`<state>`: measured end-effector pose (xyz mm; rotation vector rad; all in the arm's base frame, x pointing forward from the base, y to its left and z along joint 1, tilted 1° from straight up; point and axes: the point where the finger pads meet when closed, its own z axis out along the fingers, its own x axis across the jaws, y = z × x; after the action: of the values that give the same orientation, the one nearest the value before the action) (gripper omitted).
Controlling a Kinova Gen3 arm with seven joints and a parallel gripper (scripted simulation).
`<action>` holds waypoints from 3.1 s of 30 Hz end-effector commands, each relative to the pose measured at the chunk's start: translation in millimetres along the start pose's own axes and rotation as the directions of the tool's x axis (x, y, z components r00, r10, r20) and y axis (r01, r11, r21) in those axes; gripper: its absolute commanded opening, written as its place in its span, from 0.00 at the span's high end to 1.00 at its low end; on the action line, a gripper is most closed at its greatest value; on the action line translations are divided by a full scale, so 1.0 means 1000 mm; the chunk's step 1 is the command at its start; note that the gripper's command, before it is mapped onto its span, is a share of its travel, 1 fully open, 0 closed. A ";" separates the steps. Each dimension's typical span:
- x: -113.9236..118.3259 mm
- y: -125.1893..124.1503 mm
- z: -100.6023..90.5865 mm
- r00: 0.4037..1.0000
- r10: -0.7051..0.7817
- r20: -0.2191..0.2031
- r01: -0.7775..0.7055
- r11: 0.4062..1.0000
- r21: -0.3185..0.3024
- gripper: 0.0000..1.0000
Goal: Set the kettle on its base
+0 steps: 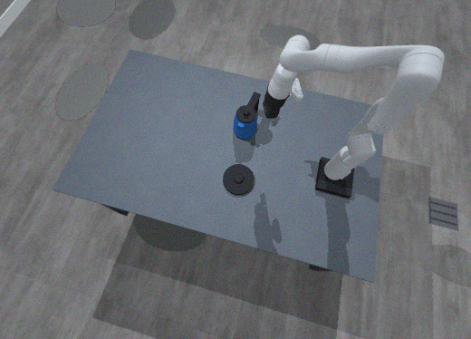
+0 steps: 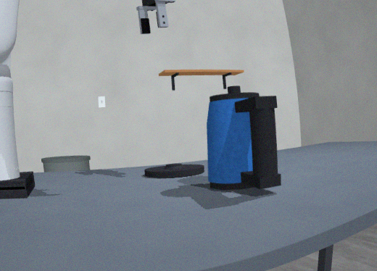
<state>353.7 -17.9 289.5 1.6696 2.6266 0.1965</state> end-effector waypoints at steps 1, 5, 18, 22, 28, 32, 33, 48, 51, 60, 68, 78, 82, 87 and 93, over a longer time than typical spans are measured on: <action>-0.004 0.001 0.001 0.999 0.033 0.003 -0.033 0.999 0.004 0.00; -0.007 0.003 0.001 0.996 0.093 0.006 -0.093 0.996 0.007 0.00; -0.017 0.007 0.002 0.967 0.253 0.014 -0.253 0.967 0.013 0.00; -0.021 0.009 0.002 0.951 0.309 0.018 -0.309 0.951 0.015 0.00; -0.025 0.010 0.002 0.931 0.363 0.021 -0.364 0.931 0.016 0.00; -0.029 0.012 0.003 0.909 0.416 0.025 -0.417 0.909 0.017 0.00; -0.030 0.012 0.003 0.903 0.429 0.026 -0.430 0.903 0.017 0.00; -0.043 0.017 0.005 0.809 0.586 0.039 -0.587 0.809 0.018 0.00; -0.046 0.018 0.005 0.784 0.619 0.043 -0.620 0.784 0.018 0.00; -0.055 0.021 0.006 0.703 0.709 0.052 -0.711 0.703 0.015 0.00; -0.061 0.023 0.007 0.644 0.763 0.058 -0.764 0.645 0.013 0.00; -0.070 0.026 0.009 0.552 0.831 0.066 -0.833 0.552 0.008 0.00; -0.073 0.027 0.009 0.520 0.851 0.069 -0.854 0.521 0.006 0.00; -0.078 0.029 0.010 0.467 0.881 0.073 -0.884 0.468 0.002 0.00; -0.084 0.030 0.011 0.402 0.912 0.078 -0.915 0.403 -0.002 0.00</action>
<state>416.3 -77.5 279.3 2.8644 1.3283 0.0839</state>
